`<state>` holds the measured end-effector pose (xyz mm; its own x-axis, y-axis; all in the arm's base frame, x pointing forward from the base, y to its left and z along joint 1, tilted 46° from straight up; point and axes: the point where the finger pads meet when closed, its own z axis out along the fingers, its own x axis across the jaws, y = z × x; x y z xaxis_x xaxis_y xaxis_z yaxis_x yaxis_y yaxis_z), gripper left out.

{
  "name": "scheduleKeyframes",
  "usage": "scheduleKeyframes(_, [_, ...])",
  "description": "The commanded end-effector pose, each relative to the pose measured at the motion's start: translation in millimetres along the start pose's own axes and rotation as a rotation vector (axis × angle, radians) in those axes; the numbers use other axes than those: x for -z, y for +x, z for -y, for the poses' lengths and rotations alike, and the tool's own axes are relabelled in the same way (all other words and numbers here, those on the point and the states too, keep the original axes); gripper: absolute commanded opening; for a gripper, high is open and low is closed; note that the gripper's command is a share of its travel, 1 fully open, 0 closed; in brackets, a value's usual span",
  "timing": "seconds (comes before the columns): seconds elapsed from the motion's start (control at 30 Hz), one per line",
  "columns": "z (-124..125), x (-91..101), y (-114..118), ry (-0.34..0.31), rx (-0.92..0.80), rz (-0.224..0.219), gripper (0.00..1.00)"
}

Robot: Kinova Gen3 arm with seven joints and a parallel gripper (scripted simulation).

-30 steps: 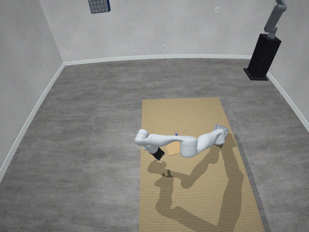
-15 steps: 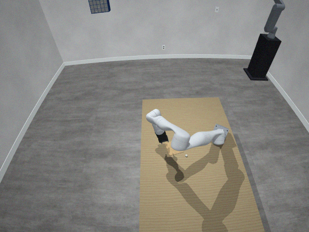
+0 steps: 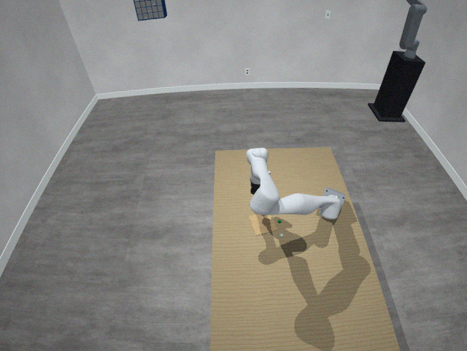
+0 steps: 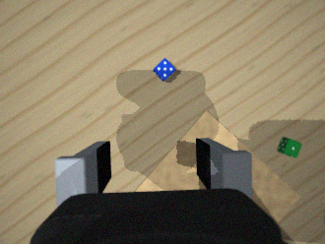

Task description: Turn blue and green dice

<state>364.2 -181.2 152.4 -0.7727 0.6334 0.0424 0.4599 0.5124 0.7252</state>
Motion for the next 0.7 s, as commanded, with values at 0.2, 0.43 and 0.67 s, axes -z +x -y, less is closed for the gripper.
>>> scheduleKeyframes(0.2, [48,4.3,12,-0.003,-0.211,0.059,1.00])
scheduleKeyframes(0.43, [48,4.3,12,-0.003,-0.211,0.059,1.00])
scheduleKeyframes(0.67, [48,4.3,12,-0.003,-0.211,0.059,1.00])
